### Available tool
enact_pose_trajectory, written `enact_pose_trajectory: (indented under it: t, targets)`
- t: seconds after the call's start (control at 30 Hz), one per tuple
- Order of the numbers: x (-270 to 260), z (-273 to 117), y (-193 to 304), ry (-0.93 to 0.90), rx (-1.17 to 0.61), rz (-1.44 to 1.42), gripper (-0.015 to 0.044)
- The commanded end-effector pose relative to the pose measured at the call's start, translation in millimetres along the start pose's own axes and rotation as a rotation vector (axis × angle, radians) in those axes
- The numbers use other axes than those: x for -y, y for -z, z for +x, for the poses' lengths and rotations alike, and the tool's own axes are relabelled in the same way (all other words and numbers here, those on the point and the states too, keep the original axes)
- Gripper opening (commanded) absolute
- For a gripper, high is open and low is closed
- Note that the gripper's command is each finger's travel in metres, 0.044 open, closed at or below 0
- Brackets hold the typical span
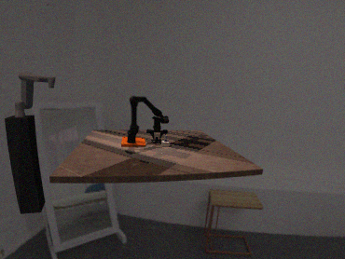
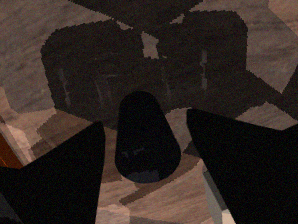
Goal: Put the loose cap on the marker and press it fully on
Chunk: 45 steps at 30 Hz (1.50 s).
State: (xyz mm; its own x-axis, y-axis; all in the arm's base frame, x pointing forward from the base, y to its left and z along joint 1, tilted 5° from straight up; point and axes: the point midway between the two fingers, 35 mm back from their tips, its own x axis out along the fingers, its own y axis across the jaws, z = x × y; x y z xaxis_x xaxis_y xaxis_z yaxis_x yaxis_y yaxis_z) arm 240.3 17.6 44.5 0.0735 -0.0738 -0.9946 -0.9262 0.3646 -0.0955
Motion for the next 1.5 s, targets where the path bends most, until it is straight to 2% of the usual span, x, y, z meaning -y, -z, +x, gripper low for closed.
enact_pose_trajectory:
  t: [0.0,0.07,0.4,0.53,1.2,1.47]
  targets:
    - [-2,4,0,-0.006,0.002,-0.006,0.0212]
    - [-2,4,0,-0.006,0.002,-0.006,0.016]
    - [-1,4,0,-0.006,0.002,-0.006,0.0093]
    - [-1,-3,0,-0.006,0.002,-0.006,0.0]
    - [-1,-55,0,-0.006,0.003,-0.006,0.0]
    - [10,-64,8,-0.005,0.003,-0.005,0.0]
